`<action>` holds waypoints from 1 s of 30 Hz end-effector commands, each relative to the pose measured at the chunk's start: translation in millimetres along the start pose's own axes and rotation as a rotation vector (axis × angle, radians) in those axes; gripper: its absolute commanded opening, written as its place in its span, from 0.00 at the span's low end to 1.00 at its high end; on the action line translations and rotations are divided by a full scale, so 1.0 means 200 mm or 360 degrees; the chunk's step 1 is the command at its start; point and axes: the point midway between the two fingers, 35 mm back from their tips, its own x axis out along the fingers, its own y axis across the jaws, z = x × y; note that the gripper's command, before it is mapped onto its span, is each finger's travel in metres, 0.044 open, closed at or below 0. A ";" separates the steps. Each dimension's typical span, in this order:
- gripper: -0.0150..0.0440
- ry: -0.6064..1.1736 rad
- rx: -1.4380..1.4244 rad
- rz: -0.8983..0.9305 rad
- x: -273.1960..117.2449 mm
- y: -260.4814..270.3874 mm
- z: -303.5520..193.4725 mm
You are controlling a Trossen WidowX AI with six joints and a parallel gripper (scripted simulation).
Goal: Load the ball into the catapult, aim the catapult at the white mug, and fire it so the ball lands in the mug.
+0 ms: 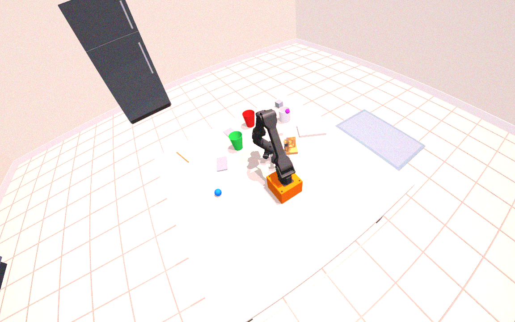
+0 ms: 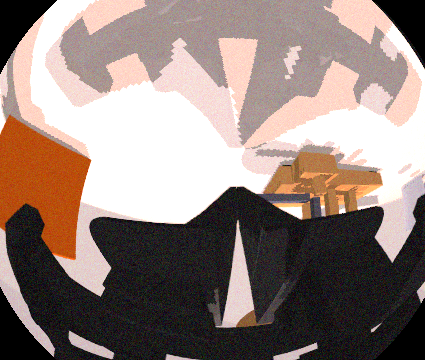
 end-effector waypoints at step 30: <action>1.00 -0.0526 0.0947 -0.0043 -0.55 -0.53 -0.25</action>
